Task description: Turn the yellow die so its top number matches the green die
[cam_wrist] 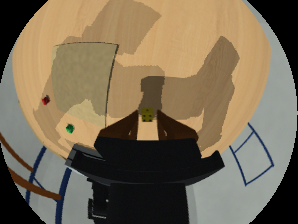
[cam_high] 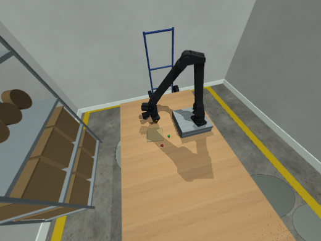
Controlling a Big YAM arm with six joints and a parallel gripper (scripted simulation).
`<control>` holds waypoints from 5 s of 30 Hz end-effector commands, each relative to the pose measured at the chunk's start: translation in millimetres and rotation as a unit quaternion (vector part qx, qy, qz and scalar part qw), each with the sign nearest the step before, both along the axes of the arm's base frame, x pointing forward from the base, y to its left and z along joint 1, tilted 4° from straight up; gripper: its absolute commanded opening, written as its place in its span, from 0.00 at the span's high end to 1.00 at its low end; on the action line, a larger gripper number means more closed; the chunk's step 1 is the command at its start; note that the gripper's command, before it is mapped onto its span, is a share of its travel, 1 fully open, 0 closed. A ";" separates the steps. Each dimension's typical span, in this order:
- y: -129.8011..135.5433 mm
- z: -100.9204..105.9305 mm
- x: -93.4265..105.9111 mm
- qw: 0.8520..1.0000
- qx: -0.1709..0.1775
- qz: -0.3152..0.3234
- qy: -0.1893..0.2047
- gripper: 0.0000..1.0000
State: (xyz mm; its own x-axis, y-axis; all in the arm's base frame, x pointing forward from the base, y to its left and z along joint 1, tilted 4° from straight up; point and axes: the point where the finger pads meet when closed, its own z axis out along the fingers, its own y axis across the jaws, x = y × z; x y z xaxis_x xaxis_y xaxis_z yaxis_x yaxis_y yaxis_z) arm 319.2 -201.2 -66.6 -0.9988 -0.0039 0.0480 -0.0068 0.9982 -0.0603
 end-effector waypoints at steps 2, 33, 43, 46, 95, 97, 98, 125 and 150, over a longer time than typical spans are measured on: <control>-4.0 -0.4 1.9 1.000 -0.003 0.005 -0.004 0.71; -4.0 -0.4 1.9 1.000 -0.003 0.005 -0.004 0.71; -4.0 -0.4 1.9 1.000 -0.003 0.005 -0.004 0.90; -4.0 -0.4 1.9 1.000 -0.003 0.005 -0.004 0.90; -2.7 113.3 25.4 1.000 -0.009 0.000 -0.016 0.90; 1.3 107.5 18.2 1.000 -0.005 0.000 -0.009 0.90; 0.3 107.5 19.8 1.000 -0.007 0.000 -0.012 0.90; 125.9 98.1 70.3 0.977 0.018 0.170 -0.125 0.90; 125.0 84.7 59.7 0.845 0.092 0.160 -0.501 0.90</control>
State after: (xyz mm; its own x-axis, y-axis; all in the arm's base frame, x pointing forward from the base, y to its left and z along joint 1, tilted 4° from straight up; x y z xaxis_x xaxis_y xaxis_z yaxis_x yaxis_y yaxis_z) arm 374.7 -69.5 13.8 -0.5176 -0.2236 -0.8259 -0.3472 0.9371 -0.0361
